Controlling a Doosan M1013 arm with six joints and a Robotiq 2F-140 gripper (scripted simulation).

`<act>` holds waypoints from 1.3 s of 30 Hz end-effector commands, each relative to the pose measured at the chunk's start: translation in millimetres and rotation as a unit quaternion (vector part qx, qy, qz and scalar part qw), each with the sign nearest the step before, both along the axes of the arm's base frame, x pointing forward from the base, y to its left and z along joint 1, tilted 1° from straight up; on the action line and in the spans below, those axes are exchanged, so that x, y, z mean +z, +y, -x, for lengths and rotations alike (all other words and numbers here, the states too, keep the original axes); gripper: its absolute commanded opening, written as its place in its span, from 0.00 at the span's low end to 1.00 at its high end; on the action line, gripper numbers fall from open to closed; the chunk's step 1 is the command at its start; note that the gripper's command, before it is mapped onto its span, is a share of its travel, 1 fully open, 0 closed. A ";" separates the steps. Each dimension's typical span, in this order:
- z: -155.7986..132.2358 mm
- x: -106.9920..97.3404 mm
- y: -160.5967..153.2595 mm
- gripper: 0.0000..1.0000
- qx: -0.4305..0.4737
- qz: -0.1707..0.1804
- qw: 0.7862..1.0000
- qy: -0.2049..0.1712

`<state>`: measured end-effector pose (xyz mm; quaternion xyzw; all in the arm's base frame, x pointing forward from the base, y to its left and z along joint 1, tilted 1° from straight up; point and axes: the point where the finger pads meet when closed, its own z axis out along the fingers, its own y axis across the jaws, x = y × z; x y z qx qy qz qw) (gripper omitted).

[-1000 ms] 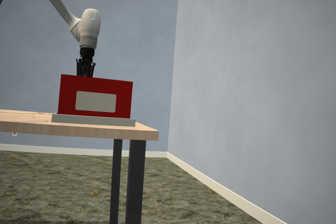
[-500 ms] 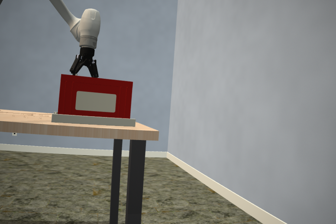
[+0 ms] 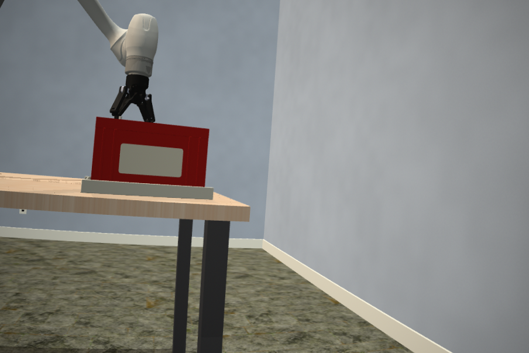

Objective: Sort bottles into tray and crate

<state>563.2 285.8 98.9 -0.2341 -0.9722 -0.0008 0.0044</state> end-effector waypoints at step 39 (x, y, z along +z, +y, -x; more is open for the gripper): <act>-0.1 10.1 0.0 1.00 0.000 0.000 1.000 0.000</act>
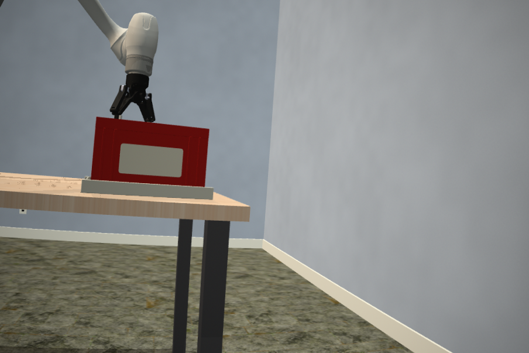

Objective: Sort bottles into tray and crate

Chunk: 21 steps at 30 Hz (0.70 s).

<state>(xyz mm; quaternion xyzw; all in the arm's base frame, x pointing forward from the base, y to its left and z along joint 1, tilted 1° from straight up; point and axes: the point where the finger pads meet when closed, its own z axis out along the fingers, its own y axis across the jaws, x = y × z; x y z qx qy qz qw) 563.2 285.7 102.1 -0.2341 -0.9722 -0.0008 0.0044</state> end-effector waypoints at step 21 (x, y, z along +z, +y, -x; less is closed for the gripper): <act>-0.4 49.8 -0.1 1.00 0.000 0.000 1.000 0.000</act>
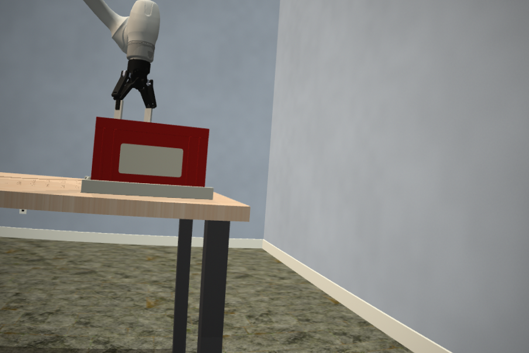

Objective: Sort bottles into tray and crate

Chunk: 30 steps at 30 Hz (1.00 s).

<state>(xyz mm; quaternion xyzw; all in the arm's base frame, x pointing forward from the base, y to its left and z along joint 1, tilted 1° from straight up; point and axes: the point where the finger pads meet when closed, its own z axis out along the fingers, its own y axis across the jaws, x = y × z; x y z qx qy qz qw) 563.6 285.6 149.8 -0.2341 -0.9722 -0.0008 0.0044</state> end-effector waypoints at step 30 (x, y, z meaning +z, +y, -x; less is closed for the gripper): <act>-37.3 11.4 -42.1 0.38 0.000 0.000 1.000 0.000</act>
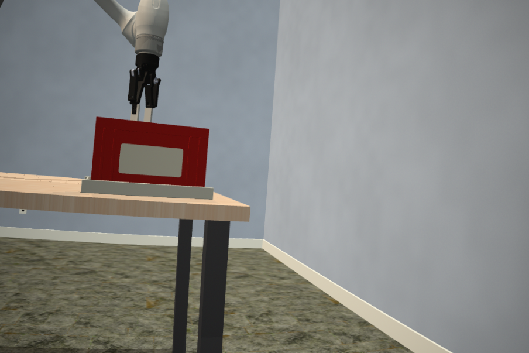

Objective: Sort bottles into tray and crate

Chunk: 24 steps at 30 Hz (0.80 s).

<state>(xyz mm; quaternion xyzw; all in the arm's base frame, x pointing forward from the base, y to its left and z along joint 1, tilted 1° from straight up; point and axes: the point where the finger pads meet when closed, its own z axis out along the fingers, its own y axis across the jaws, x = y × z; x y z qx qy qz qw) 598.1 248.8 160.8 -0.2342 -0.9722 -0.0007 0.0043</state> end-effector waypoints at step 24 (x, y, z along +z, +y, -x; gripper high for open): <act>-31.9 1.9 -68.5 0.38 0.000 0.000 1.000 0.000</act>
